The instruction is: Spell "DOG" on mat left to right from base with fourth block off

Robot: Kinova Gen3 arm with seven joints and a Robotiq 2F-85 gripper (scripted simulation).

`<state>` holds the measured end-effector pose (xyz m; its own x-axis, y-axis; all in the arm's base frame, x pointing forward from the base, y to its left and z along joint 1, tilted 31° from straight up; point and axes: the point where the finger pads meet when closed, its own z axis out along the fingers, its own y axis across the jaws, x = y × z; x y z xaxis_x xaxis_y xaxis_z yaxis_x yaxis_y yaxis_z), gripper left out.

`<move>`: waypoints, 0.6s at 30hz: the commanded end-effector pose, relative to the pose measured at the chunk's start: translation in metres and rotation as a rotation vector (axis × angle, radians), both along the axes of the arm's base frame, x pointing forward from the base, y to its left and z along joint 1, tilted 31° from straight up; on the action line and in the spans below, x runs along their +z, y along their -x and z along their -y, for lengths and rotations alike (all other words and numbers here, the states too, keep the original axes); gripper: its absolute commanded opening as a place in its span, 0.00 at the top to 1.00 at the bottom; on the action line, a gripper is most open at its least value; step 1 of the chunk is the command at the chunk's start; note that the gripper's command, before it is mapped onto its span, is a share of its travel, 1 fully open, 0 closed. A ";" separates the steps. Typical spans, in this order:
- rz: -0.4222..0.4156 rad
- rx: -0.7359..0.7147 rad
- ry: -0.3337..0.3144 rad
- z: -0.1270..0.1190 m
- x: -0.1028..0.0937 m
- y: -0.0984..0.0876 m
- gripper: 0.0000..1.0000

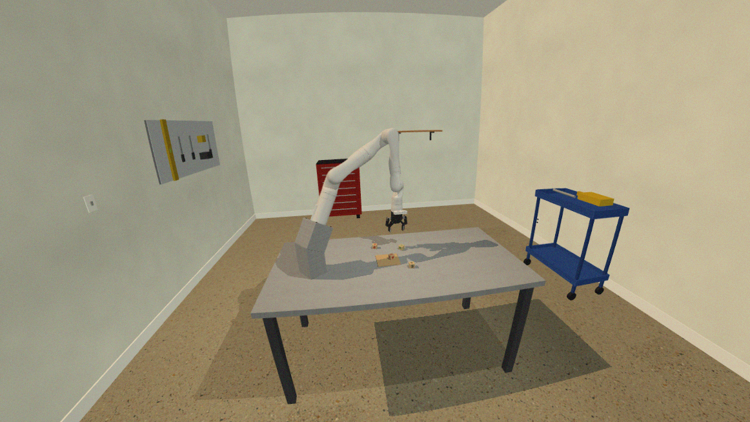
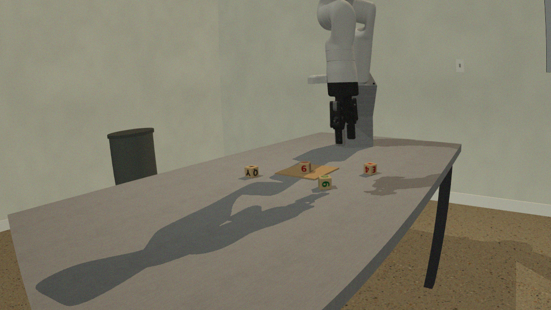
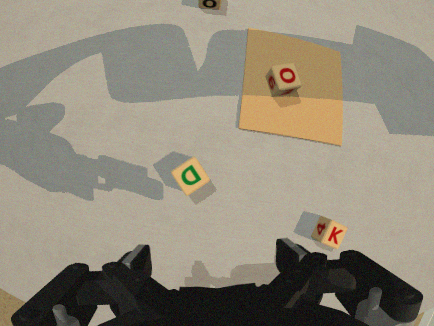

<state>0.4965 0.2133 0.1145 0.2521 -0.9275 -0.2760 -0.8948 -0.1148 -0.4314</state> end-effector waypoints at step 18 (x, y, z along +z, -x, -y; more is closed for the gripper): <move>0.007 0.007 0.006 0.007 -0.003 0.001 0.00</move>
